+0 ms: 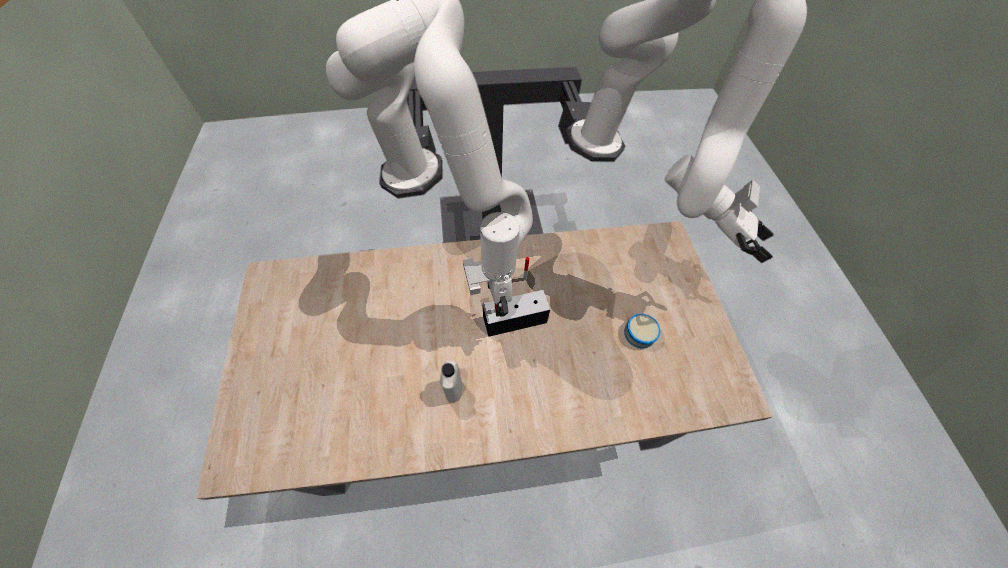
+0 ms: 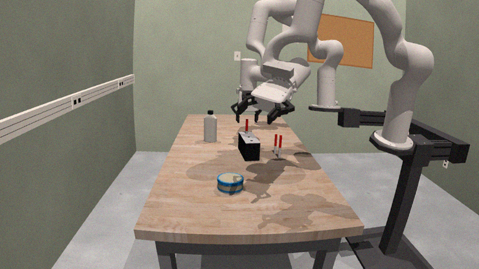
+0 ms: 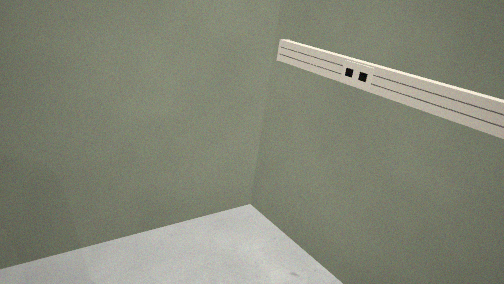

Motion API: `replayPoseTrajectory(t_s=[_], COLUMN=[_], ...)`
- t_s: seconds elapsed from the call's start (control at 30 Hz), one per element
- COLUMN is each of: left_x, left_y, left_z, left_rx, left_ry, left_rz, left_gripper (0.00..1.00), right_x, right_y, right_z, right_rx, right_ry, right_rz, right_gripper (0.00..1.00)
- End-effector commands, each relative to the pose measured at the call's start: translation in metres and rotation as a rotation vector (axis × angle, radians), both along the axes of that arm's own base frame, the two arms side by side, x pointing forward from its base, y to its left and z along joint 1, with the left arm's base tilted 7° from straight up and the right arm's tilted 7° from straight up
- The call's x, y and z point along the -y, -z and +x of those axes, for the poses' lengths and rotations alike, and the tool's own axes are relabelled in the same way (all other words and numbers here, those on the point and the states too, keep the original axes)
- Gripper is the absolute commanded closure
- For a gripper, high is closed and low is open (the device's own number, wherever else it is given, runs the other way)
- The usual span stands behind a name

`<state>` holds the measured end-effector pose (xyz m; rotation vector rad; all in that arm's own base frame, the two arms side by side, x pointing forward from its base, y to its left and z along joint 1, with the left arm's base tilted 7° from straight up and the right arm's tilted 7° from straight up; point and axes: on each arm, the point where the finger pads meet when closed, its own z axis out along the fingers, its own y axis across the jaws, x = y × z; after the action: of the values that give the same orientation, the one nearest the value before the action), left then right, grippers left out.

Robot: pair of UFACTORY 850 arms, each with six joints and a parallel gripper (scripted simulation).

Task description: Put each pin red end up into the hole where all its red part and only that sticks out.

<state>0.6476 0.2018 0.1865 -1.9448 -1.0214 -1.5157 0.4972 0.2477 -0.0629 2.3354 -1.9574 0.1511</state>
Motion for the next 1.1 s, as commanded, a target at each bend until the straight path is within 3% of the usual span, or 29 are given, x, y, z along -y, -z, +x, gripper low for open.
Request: replayPoseTrajectory(t_s=[0.0,1.07], left_x=[0.000,0.000], left_y=[-0.001,-0.001], left_z=[0.001,0.001], left_rx=[0.002,0.002], left_ry=[0.000,0.000], left_rz=[0.001,0.001], left_gripper=[0.00,0.00], right_x=[-0.001,-0.004], right_y=[-0.003,-0.026], right_z=[0.001,-0.001], right_rx=[0.002,0.002], right_ry=[0.000,0.000], right_rz=[0.001,0.001], right_gripper=[0.00,0.00])
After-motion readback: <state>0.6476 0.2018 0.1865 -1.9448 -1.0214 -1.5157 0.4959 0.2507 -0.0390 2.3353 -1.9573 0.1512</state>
